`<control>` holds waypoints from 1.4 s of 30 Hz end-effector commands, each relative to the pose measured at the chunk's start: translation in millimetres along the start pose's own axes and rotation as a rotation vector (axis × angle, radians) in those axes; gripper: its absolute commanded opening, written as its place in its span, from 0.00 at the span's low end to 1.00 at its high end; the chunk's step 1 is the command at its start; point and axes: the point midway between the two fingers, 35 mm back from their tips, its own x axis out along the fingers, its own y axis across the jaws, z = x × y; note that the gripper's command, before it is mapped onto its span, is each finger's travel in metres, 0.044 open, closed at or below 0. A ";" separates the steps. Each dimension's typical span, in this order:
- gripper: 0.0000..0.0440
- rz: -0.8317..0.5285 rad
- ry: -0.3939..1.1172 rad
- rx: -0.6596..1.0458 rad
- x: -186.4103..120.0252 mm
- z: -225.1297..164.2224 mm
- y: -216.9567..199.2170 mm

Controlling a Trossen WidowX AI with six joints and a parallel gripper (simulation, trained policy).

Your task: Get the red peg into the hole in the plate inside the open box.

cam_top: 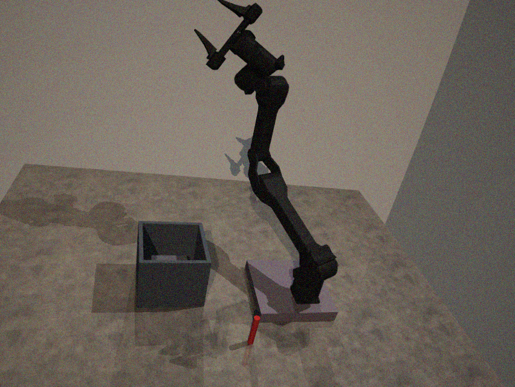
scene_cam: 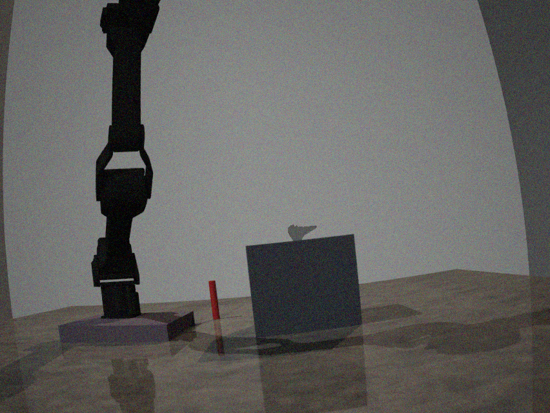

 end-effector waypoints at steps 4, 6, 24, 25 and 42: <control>1.00 0.241 -0.010 -0.060 -40.9 -34.1 82.5; 1.00 0.301 0.000 -0.083 -53.1 -47.3 101.9; 1.00 0.612 0.278 -0.320 -146.3 -219.2 180.8; 1.00 0.615 0.300 -0.333 -149.9 -230.1 180.0; 1.00 0.438 0.694 -0.537 -180.0 -396.0 88.8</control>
